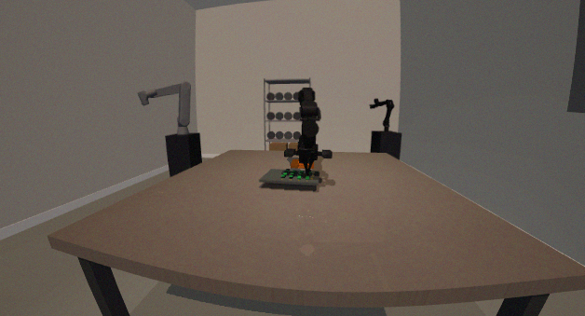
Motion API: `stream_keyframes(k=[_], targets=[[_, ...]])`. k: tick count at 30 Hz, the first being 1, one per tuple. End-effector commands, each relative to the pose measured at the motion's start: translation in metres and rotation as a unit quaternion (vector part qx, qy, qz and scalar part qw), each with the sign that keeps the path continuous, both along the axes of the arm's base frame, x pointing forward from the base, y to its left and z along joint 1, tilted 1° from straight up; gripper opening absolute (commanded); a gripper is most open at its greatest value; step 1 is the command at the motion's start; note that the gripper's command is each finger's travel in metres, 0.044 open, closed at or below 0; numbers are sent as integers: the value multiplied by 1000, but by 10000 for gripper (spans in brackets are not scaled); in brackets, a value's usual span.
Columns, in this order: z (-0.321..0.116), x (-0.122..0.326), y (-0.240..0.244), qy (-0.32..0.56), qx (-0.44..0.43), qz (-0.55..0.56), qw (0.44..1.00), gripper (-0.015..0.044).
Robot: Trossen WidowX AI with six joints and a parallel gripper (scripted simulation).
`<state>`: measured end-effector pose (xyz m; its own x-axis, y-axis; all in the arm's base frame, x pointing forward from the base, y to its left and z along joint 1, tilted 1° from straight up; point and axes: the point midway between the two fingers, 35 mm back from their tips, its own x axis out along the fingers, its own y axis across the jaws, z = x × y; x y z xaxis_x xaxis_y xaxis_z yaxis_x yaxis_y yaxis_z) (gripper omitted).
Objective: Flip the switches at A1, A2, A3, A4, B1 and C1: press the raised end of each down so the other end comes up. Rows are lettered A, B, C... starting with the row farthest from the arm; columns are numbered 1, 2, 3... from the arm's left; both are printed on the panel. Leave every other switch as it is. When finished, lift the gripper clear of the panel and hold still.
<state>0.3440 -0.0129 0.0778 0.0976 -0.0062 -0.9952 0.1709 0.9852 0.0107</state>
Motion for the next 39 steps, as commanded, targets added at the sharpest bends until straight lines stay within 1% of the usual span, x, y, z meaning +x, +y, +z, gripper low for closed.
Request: stream_keyframes(k=[1, 39], targets=[[-1, 0, 0, 0, 1, -2, 1000, 0], [-6, 0, 0, 0, 1, -2, 1000, 0]])
